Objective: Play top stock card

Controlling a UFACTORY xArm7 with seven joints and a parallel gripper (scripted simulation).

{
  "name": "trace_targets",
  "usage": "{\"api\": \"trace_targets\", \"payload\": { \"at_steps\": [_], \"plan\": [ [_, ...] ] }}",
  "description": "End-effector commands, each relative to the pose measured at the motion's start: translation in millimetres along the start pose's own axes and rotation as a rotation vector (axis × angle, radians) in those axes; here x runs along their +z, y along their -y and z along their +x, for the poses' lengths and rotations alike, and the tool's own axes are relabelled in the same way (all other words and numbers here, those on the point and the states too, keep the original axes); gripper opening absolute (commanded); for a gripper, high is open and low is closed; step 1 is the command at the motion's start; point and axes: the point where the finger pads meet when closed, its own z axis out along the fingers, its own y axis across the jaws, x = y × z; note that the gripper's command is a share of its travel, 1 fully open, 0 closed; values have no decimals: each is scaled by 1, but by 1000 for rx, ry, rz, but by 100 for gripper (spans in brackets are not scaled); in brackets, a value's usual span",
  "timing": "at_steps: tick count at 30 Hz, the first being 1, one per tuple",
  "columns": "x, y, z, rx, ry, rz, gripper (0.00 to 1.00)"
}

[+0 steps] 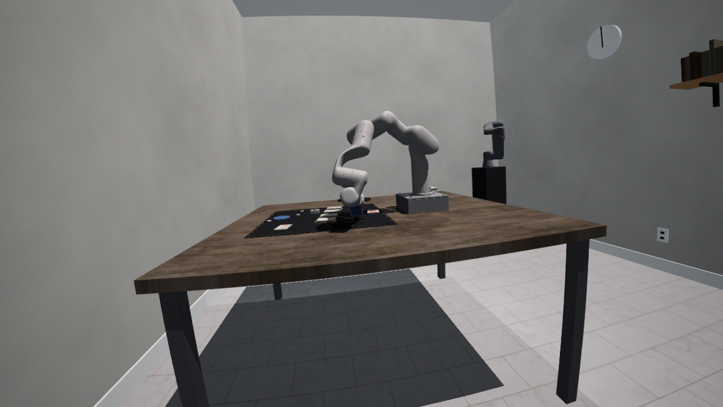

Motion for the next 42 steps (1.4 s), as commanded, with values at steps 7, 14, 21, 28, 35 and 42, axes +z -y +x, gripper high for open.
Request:
{"api": "trace_targets", "payload": {
  "at_steps": [7,14,21,28,35,42],
  "plan": [
    [-4,1,0,3,2,0,74],
    [-8,1,-2,3,2,0,74],
    [-12,1,-4,3,2,0,74],
    [-17,1,-8,3,2,0,74],
    [-21,1,-11,3,2,0,74],
    [-25,1,-15,3,2,0,74]
  ]
}}
